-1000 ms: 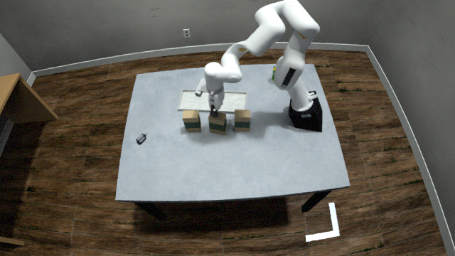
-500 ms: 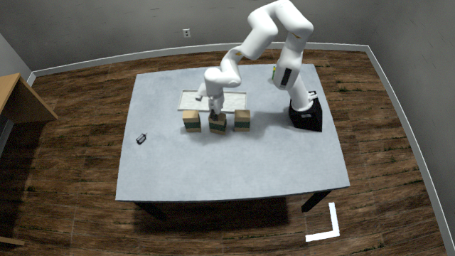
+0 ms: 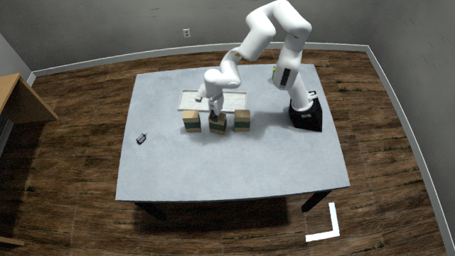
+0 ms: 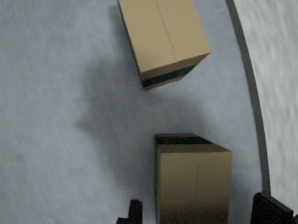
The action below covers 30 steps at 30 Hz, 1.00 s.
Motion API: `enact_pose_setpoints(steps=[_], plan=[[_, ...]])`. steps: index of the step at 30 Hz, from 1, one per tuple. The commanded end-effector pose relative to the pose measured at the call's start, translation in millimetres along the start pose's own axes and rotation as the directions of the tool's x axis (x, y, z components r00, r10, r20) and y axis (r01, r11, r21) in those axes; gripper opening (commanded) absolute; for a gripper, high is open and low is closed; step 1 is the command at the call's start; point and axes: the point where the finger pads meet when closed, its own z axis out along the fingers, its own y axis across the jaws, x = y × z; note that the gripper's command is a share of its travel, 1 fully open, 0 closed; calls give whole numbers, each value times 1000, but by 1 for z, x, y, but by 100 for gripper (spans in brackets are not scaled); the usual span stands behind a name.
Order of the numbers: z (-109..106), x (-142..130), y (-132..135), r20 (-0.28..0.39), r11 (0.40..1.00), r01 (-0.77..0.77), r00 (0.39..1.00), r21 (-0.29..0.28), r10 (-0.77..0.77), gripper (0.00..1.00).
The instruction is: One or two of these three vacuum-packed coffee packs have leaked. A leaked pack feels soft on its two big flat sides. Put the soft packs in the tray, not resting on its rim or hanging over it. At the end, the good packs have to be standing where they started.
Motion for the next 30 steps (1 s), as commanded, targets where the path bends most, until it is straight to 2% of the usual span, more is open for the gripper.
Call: enact_pose_setpoints(steps=[1,19,30], plan=[[-1,2,-1,-3,1000,0,1000,2,0,83],[0,2,-1,-3,1000,0,1000,2,0,83],[12,2,-1,-3,1000,0,1000,2,0,83]])
